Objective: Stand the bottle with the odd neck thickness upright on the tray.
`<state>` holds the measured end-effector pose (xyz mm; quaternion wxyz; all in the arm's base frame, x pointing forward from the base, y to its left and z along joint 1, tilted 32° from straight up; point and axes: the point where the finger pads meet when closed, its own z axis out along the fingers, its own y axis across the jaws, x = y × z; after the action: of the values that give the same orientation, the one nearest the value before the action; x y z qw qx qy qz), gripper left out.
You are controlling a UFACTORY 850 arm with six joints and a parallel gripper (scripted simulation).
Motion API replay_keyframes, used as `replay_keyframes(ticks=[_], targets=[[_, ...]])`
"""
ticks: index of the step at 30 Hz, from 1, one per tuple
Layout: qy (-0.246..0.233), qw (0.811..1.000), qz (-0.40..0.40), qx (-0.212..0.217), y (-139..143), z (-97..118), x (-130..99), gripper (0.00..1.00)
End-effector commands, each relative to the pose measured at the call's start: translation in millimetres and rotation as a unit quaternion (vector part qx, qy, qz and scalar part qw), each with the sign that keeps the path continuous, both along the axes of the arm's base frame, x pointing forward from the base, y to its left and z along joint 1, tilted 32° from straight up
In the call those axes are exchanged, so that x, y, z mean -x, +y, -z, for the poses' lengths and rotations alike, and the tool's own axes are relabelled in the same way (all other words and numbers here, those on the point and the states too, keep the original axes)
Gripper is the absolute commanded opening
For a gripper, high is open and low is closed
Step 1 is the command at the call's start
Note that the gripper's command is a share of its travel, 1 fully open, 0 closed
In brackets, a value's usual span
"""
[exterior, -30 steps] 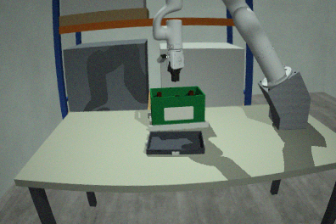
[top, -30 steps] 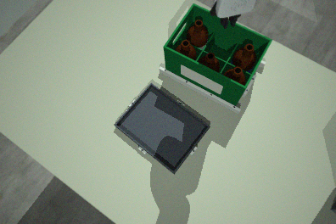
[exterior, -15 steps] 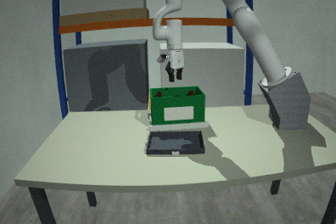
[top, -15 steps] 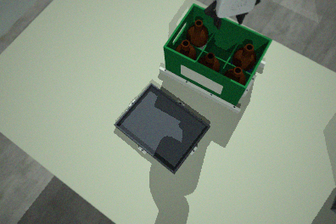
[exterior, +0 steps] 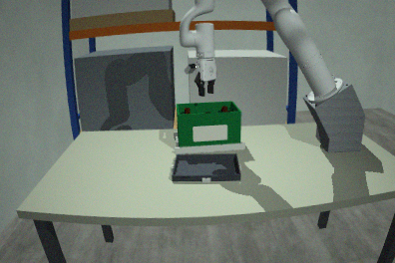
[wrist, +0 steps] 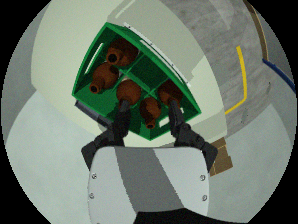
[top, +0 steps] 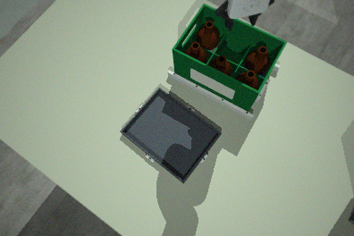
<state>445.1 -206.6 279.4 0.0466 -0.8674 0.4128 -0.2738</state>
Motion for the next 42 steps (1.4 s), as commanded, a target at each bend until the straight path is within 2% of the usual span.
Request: replay_keyframes(ticks=[1,18,42], targets=[[-0.001,1.0,0.0,0.0,-0.2,-0.7,-0.4,0.65],[0.0,1.0,0.0,0.0,-0.9,3.2,-2.9,0.65],[0.0,1.0,0.0,0.0,-4.4,22.9,-15.9,0.65]])
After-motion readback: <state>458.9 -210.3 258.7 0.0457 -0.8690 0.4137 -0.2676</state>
